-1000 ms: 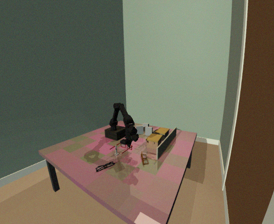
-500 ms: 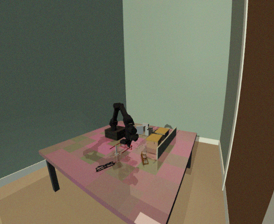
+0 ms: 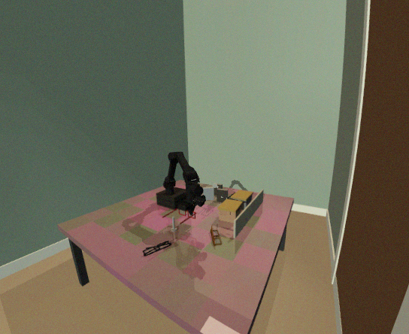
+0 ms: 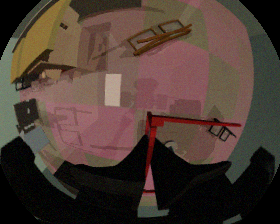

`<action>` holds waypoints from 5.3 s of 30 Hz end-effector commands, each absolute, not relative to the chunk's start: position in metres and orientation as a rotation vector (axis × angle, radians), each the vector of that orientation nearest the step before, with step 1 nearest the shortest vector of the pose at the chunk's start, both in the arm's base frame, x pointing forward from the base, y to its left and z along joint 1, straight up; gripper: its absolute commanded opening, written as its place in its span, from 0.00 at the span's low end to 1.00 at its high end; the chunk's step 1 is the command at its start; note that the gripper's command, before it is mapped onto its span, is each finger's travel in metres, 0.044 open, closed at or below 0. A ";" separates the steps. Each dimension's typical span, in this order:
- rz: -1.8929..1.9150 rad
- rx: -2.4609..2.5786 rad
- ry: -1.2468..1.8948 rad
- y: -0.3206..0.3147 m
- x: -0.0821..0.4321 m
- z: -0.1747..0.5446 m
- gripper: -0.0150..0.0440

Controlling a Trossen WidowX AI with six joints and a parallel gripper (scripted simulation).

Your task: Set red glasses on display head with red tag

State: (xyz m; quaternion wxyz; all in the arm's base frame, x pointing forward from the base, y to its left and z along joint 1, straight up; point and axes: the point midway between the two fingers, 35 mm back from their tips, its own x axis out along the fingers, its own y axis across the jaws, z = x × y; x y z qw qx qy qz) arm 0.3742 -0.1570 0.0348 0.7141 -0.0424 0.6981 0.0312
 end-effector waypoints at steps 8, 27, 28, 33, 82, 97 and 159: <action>0.112 -0.125 1.525 -0.159 0.368 0.067 0.25; 0.563 -0.433 1.294 -0.173 0.331 0.085 0.25; 0.583 -0.452 1.277 -0.174 0.329 0.086 0.25; 0.676 -0.548 1.189 -0.176 0.320 0.092 0.25; 0.968 -1.624 0.306 -0.180 0.244 0.139 0.25; 0.968 -1.624 0.306 -0.180 0.244 0.139 0.25; 1.387 -1.269 0.817 -0.005 0.280 0.078 0.25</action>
